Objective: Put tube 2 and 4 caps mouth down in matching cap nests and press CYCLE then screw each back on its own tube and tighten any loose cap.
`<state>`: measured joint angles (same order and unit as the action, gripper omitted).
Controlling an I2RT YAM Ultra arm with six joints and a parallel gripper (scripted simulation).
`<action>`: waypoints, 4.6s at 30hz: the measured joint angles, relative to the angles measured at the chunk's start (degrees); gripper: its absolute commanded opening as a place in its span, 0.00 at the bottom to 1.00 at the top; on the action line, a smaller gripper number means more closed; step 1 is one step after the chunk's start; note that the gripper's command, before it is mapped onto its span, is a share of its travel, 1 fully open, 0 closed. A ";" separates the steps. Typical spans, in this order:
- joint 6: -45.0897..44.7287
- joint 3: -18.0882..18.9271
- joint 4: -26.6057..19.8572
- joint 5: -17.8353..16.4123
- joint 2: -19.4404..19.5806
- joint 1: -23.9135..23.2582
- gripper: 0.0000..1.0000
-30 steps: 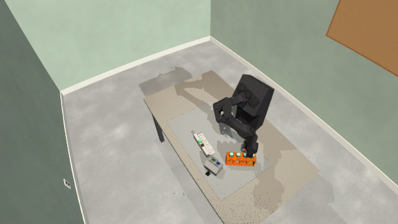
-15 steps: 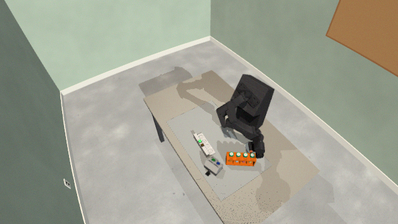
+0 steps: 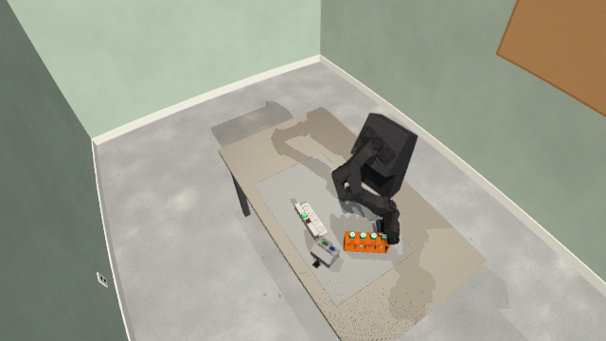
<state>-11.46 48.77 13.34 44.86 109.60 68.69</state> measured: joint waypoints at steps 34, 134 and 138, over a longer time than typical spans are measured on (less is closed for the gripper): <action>-0.39 0.50 1.18 -0.33 0.87 0.22 0.49; 22.80 0.92 2.19 -0.85 1.95 -0.63 0.49; 25.14 0.92 2.54 -0.98 1.95 -0.61 0.49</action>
<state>13.67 49.69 15.88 43.88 111.55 68.07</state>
